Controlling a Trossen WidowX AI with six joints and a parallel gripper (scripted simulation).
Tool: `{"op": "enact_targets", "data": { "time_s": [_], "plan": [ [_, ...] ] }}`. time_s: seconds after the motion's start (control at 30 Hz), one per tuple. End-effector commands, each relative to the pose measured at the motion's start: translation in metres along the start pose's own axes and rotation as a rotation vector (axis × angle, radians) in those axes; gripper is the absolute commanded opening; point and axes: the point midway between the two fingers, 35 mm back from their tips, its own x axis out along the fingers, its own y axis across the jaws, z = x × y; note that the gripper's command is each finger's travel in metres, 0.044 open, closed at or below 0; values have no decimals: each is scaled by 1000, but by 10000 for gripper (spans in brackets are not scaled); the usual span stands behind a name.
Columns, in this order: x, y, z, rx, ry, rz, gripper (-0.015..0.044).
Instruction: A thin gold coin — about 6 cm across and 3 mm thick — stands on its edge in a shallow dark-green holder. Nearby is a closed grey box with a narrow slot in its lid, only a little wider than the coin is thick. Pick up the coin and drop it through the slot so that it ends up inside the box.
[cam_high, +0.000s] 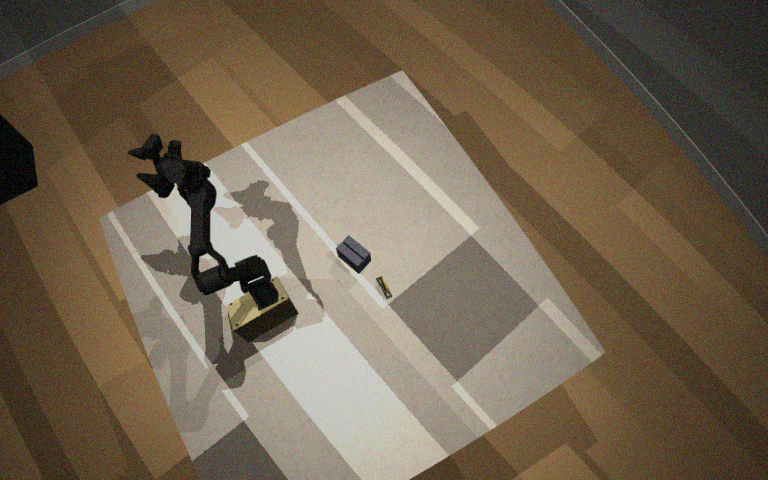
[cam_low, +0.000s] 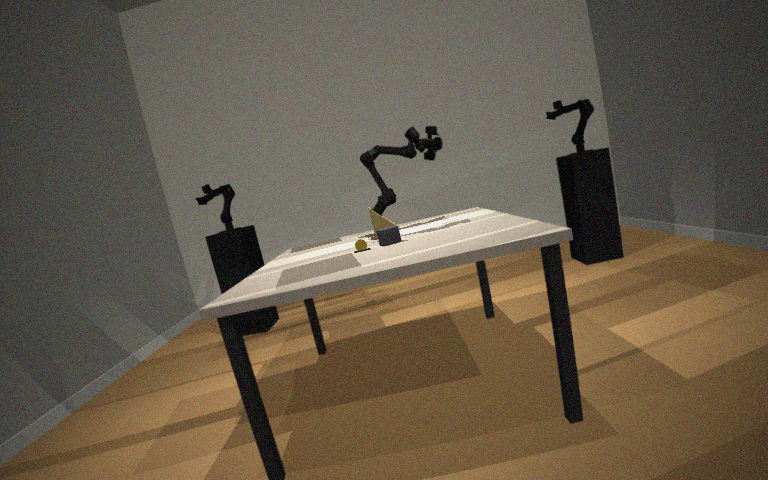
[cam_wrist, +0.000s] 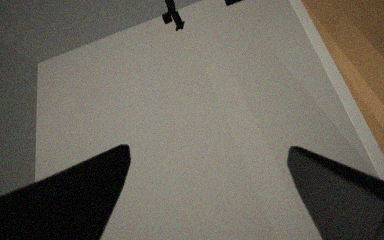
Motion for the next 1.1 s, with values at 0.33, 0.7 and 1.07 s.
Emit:
{"op": "enact_targets", "data": {
  "time_s": [0.33,0.7,1.07],
  "plan": [
    [-11,-42,123,52,-384,-116,161],
    [-75,-77,231,16,-750,-260,161],
    [-230,-130,330,160,-1190,-494,161]
  ]
}}
